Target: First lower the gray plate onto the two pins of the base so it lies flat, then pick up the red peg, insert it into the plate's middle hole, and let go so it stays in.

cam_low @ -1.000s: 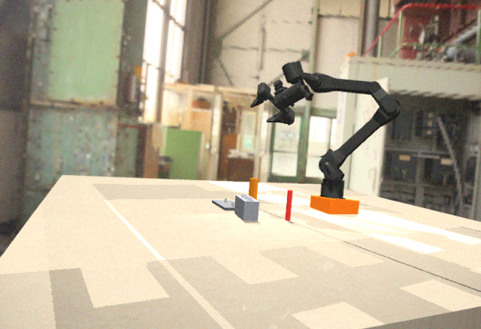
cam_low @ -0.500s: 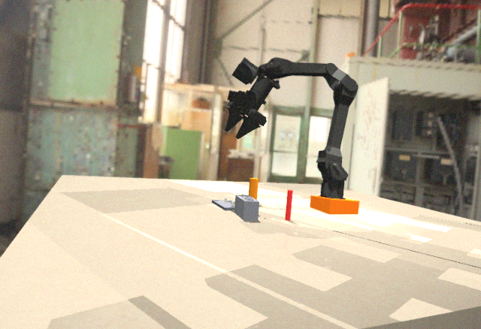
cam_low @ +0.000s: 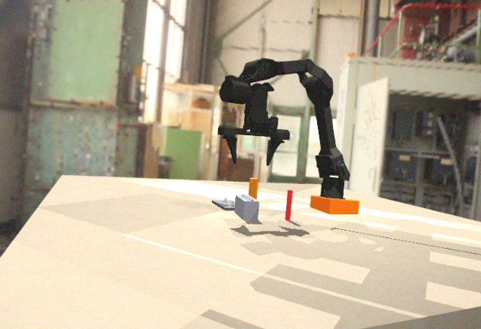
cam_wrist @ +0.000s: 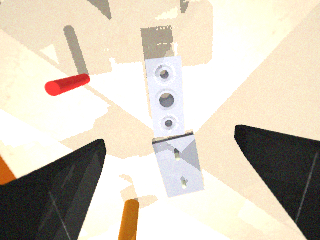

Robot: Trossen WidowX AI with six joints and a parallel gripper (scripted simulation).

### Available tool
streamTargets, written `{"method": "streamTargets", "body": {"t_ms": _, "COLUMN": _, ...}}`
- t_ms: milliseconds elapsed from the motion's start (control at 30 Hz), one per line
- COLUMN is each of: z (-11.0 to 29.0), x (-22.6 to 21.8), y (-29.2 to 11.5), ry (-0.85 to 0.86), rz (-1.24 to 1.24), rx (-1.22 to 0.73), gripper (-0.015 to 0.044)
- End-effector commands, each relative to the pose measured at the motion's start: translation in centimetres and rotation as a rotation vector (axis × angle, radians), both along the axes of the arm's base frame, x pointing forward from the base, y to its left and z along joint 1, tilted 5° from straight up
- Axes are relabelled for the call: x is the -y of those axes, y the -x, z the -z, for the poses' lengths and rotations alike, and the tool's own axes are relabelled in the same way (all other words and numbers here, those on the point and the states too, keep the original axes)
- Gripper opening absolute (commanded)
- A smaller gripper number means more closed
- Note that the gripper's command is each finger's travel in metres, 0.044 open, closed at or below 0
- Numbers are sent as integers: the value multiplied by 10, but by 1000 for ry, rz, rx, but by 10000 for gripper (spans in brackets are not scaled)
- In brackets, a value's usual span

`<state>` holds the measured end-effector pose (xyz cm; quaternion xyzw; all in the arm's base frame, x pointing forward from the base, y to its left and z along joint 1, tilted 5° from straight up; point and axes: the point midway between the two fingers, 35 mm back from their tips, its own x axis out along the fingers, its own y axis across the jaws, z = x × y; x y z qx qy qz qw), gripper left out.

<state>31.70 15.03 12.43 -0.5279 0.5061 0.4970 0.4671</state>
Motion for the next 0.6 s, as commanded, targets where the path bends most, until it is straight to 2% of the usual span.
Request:
{"method": "streamTargets", "body": {"t_ms": 0, "z": 4, "x": 0, "y": -4, "ry": -7, "rz": -11, "rx": 2, "gripper": 440}}
{"method": "streamTargets", "body": {"t_ms": 167, "z": 59, "x": 4, "y": -3, "ry": -6, "rz": -11, "rx": 2, "gripper": 440}}
{"method": "streamTargets", "body": {"t_ms": 567, "z": 80, "x": 3, "y": -5, "ry": -7, "rz": -11, "rx": 2, "gripper": 440}}
